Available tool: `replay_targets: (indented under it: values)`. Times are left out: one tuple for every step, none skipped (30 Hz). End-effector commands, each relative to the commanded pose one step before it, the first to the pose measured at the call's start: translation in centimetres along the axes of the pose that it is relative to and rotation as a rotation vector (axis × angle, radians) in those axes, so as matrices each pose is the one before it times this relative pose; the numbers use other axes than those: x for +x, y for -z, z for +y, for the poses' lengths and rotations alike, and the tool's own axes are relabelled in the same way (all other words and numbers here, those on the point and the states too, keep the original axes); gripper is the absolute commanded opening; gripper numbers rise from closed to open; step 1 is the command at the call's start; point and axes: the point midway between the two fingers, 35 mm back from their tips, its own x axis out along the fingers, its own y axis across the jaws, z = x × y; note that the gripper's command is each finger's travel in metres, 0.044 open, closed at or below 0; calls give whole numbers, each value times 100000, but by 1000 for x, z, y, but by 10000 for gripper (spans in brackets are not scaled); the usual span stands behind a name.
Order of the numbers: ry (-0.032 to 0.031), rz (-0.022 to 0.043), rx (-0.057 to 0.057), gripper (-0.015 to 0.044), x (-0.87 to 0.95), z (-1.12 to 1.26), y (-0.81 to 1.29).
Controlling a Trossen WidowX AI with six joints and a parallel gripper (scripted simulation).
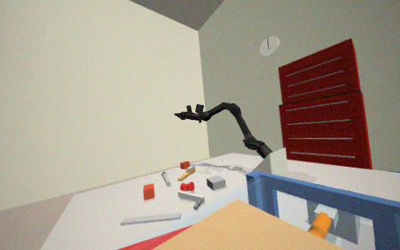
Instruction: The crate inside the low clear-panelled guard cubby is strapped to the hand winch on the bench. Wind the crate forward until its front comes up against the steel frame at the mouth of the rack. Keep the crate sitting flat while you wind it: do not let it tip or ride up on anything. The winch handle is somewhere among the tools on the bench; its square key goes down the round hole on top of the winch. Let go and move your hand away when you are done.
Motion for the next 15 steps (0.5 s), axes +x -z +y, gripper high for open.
replay_targets:
  values:
    - [714, 11977, 5512, 440, 1273, 2026, 4820]
    - [-269, 2685, -51, 440, 370, 484, 993]
    - [-456, 2966, -261, 440, 415, 576, 1064]
    - [-637, 3076, -383, 440, 436, 644, 1066]
    - [-851, 3459, 67, 440, 475, 822, 1122]
    - [-1124, 3718, -114, 440, 514, 940, 1156]
    - [-1348, 3755, -312, 440, 524, 1008, 1117]
    - [-1567, 3777, -517, 440, 533, 1074, 1073]
    - [-1780, 3785, -728, 440, 540, 1136, 1025]
    - [-1987, 3780, -945, 440, 546, 1196, 972]
    - [-2186, 3762, -1167, 440, 551, 1252, 916]
    - [-2296, 3611, -1346, 440, 537, 1261, 829]
    - [-2081, 3034, -1312, 440, 460, 1106, 655]
    - [-1743, 2395, -1160, 440, 370, 903, 488]
    - [-2024, 2610, -1956, 440, 443, 976, 545]
